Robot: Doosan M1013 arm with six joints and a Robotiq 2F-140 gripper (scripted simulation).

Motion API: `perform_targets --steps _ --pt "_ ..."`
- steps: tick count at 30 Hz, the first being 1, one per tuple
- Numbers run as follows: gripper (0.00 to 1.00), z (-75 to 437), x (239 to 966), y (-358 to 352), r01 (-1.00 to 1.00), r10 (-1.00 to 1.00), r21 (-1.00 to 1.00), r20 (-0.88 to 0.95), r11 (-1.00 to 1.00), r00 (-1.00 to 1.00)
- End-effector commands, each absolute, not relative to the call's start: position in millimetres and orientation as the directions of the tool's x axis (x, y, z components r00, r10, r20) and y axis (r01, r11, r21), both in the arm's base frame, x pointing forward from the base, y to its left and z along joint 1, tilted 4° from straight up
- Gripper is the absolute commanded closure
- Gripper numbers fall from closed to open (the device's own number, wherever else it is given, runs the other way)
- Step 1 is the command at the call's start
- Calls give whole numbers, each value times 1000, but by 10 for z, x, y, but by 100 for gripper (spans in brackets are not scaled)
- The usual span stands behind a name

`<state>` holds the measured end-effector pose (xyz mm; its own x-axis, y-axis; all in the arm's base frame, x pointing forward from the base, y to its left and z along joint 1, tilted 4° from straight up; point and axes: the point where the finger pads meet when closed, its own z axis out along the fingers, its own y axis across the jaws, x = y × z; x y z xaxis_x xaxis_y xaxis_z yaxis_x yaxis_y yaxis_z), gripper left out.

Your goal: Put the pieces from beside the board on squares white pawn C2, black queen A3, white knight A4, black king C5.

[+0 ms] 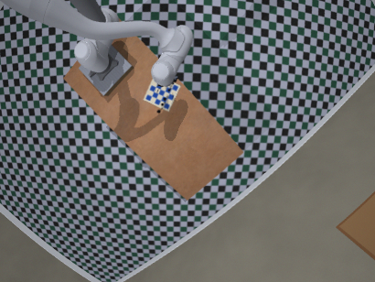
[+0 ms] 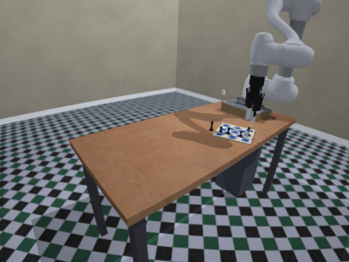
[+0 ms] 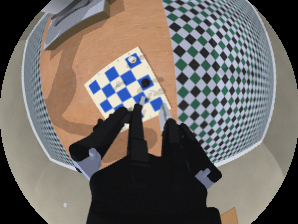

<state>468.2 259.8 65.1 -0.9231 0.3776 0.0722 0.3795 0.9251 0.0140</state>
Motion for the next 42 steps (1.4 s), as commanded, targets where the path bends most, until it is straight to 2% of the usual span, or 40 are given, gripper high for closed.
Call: perform_targets --steps 1,26,30,34,38,40,41,42 --pt "0 652 4682 2599 380 378 14 72 925 -923" --pt "0 652 4718 2544 329 327 18 71 944 -942" --pt "0 653 4819 2387 181 178 29 67 983 -982" --pt "0 654 4975 2115 -76 -79 45 57 996 -995" --pt "0 655 5152 1754 -328 -330 52 43 943 -943" --pt "0 655 5152 1754 -328 -330 52 43 943 -943" --pt "0 655 5195 1656 -472 -474 64 34 879 -880" --pt "0 655 5235 1557 -510 -512 59 32 858 -858"
